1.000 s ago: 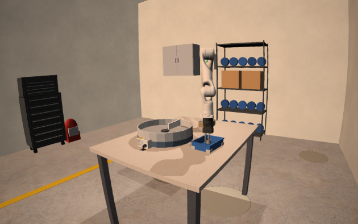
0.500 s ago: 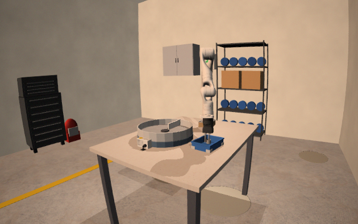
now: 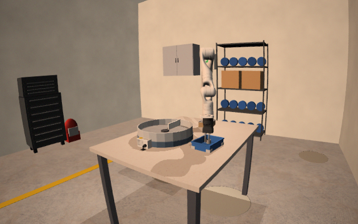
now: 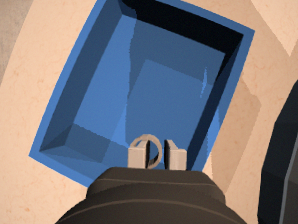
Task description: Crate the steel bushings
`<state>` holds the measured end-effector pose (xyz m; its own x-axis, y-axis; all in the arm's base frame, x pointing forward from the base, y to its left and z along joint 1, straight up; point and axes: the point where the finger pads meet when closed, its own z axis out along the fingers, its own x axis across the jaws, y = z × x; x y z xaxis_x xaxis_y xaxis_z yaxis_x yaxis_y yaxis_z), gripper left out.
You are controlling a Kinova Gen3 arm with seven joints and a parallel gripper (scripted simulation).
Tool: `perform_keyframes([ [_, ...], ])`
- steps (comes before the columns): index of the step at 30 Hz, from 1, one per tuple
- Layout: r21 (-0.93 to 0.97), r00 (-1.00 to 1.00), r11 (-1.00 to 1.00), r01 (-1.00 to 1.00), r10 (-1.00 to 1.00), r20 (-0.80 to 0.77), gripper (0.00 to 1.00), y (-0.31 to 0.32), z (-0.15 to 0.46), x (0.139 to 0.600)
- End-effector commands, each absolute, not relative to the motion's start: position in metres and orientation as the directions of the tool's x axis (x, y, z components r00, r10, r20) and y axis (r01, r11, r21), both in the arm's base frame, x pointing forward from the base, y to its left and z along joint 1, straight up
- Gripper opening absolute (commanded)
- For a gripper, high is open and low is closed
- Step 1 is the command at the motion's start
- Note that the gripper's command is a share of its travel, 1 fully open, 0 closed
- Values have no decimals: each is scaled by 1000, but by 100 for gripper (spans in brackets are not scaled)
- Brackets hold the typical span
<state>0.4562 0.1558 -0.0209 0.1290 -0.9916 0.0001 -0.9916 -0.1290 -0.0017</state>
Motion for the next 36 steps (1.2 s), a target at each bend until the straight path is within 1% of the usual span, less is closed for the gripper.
perform_keyframes([
  [1,-4,129,-129,-992,-992,0,42,156,-20,457],
  [36,-3,129,-129,-992,-992,0,42,156,-9,457],
])
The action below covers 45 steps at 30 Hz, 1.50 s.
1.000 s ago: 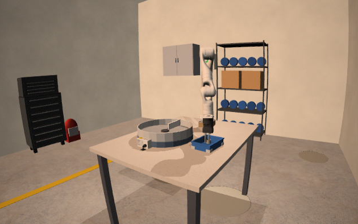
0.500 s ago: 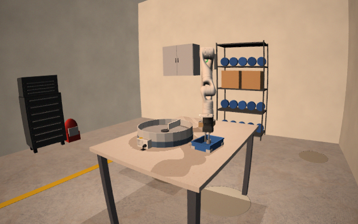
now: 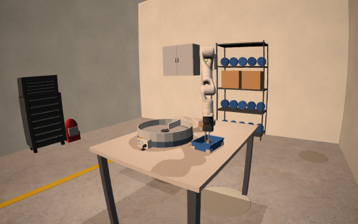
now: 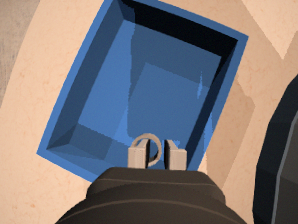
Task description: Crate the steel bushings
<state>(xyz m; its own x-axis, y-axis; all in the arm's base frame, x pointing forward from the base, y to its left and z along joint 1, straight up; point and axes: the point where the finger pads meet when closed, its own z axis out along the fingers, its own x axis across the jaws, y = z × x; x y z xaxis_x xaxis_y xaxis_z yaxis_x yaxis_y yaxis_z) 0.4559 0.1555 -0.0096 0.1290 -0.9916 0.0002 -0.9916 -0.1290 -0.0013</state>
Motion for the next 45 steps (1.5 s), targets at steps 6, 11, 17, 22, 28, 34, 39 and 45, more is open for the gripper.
perform_keyframes([
  [6,-3,129,-129,-992,-992,0,42,156,-4,457],
  [11,-3,129,-129,-992,-992,0,42,156,-3,457],
  [17,-3,129,-129,-992,-992,0,42,156,-3,457],
  [22,-3,129,-129,-992,-992,0,42,156,0,456],
  [28,-3,129,-129,-992,-992,0,42,156,3,456],
  [34,-3,129,-129,-992,-992,0,42,156,3,456],
  [39,-3,129,-129,-992,-992,0,42,155,6,456],
  [45,-3,129,-129,-992,-992,0,42,155,8,456],
])
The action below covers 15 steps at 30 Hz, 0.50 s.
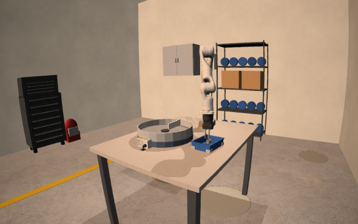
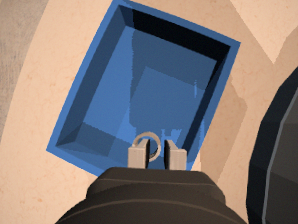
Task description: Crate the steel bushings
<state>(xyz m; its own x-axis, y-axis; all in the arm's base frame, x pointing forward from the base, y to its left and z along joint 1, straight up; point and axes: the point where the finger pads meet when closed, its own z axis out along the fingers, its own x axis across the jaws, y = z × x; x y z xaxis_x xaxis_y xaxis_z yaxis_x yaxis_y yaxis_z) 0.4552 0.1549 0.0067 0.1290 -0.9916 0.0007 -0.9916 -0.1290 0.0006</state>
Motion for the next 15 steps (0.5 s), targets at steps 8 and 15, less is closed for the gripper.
perform_keyframes([
  [8,-3,129,-129,-992,-992,0,42,155,8,456],
  [15,-3,129,-129,-992,-992,0,42,155,68,456],
])
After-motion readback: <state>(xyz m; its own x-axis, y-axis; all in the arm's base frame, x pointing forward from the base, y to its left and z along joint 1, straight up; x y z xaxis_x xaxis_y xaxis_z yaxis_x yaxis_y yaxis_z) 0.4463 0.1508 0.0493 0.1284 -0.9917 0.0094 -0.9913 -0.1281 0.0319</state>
